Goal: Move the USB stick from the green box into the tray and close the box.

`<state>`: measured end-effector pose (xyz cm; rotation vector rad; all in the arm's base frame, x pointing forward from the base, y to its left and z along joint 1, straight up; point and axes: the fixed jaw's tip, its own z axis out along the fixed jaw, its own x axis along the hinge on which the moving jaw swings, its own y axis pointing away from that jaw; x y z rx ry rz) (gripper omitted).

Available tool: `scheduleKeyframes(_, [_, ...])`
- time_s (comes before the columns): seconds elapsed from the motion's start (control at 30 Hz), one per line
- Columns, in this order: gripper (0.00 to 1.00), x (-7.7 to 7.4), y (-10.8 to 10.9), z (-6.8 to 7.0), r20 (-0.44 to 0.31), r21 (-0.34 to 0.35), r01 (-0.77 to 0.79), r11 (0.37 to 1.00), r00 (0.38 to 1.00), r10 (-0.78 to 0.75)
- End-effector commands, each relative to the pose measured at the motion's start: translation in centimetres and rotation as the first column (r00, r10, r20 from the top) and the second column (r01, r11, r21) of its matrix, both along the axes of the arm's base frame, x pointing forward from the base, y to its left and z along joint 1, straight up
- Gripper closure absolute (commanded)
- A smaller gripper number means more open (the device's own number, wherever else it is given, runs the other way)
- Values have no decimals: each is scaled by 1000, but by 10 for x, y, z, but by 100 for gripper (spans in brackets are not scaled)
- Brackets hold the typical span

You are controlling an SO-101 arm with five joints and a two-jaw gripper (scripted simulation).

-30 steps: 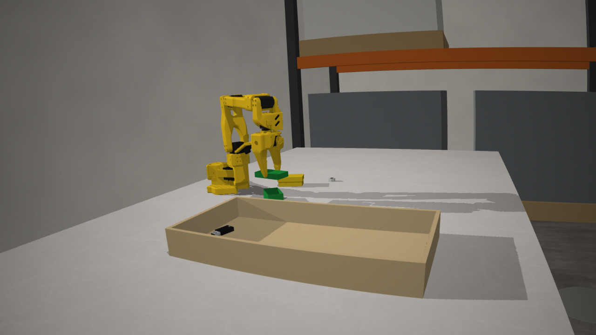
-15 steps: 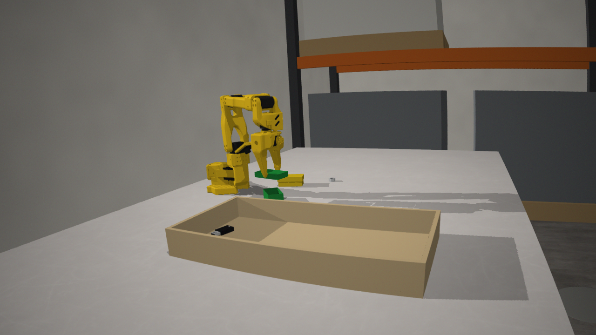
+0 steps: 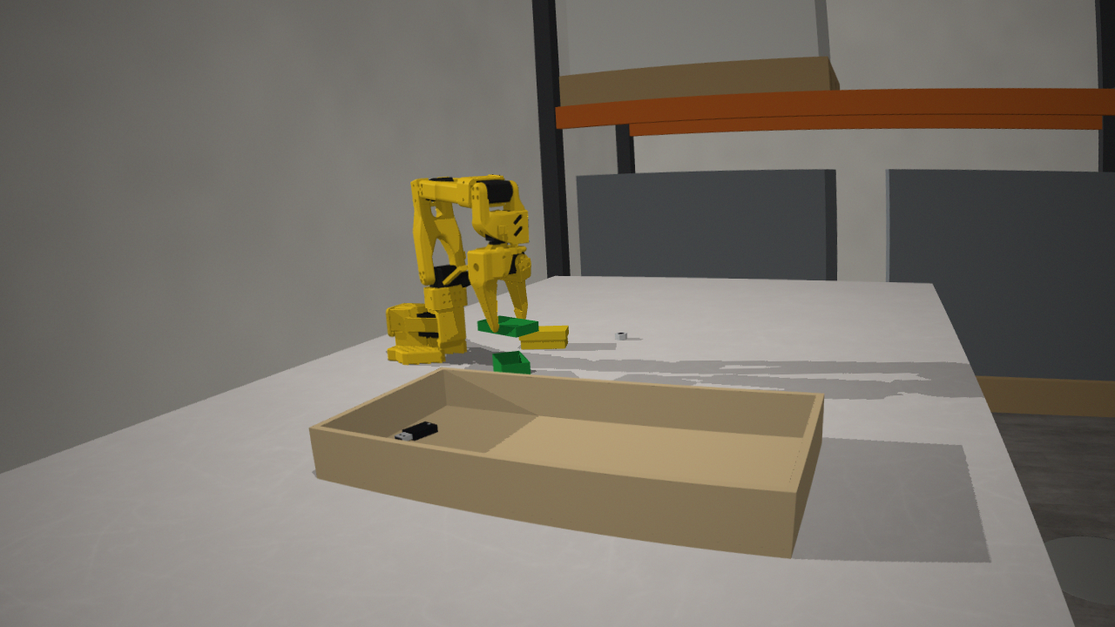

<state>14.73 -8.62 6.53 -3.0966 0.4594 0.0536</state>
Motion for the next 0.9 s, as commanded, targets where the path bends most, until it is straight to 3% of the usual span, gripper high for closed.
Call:
scheduleKeyframes(0.0, [79,1,0,6,32,-15,51,999,998,-50])
scheduleKeyframes(0.87, [79,0,0,6,32,-15,92,996,995,-92])
